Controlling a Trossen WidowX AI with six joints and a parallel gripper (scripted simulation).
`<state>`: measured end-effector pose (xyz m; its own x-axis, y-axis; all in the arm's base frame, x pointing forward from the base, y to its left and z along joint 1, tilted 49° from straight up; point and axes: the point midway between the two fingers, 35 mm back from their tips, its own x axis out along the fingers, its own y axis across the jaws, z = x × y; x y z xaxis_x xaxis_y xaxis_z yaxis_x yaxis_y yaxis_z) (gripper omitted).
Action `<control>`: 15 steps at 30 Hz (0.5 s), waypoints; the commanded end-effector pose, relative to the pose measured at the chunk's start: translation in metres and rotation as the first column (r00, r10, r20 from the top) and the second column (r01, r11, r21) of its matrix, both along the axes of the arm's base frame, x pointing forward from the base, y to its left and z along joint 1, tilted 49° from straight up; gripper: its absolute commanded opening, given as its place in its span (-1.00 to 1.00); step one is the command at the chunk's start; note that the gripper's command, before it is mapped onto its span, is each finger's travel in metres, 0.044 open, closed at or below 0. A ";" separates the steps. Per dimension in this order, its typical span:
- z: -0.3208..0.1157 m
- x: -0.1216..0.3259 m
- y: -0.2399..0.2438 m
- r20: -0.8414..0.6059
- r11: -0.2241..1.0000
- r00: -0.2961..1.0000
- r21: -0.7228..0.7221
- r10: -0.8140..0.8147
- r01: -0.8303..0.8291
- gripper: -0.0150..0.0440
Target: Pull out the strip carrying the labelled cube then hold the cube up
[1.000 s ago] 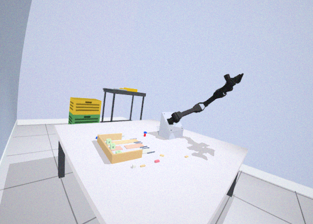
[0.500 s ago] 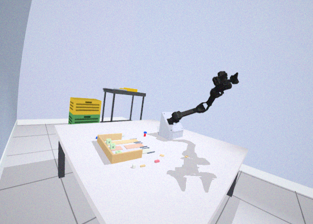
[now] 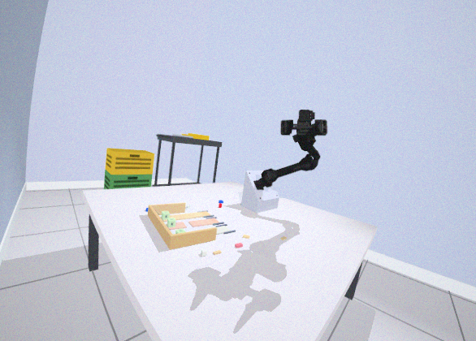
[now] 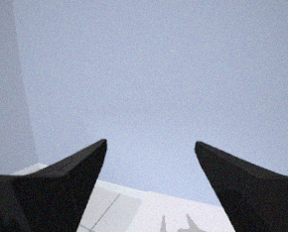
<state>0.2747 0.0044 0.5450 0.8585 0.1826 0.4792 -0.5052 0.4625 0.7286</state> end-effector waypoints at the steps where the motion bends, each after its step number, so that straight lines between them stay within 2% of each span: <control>1: -0.059 0.045 -0.007 -0.119 0.996 0.993 -0.092 -0.009 -0.002 0.86; 8: -0.156 0.092 -0.021 -0.287 0.977 0.958 -0.205 -0.011 -0.050 0.86; 15: -0.264 0.111 -0.033 -0.444 0.950 0.896 -0.276 0.008 -0.145 0.86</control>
<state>0.3805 -0.0242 0.3393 0.9533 0.2925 0.0759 -0.2540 0.6396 0.7255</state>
